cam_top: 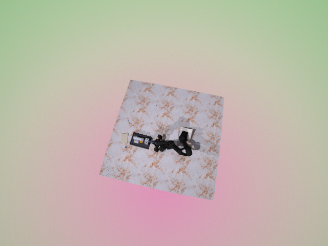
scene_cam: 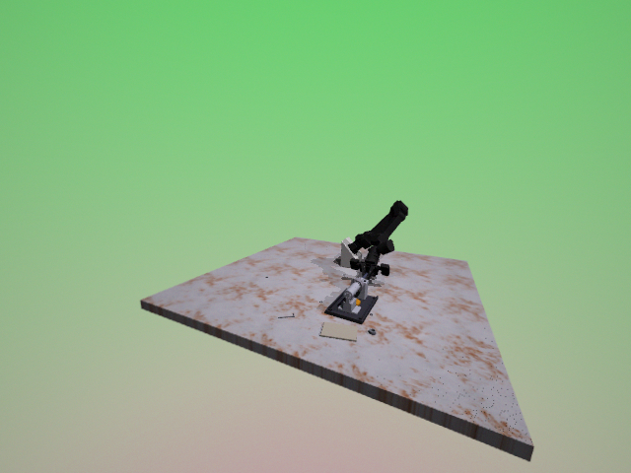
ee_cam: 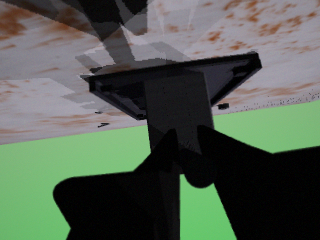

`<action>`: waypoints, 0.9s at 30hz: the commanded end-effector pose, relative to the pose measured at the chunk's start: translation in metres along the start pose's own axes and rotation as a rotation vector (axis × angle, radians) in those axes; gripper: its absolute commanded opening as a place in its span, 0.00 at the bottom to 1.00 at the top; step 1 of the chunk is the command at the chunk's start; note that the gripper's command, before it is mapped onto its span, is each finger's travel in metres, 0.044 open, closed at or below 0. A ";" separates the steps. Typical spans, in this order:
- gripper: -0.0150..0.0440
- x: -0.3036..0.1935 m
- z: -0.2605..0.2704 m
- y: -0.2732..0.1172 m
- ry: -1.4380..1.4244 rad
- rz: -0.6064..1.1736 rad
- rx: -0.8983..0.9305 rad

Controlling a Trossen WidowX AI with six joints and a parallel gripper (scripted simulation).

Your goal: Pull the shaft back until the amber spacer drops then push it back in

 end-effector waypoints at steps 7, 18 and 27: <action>0.25 -0.003 -0.001 0.001 0.000 0.014 0.004; 0.25 -0.002 -0.001 0.000 0.000 0.014 0.004; 0.25 -0.001 -0.001 0.000 0.000 0.014 0.004</action>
Point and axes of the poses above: the point midway between the two fingers, 35 mm back from their tips, its own y axis out along the fingers, its own z axis across the jaws, x = y × z, the point moved 5 cm from there along -y, back along the fingers, and after that the axes turned 7 degrees about y, right-handed, at the moved point
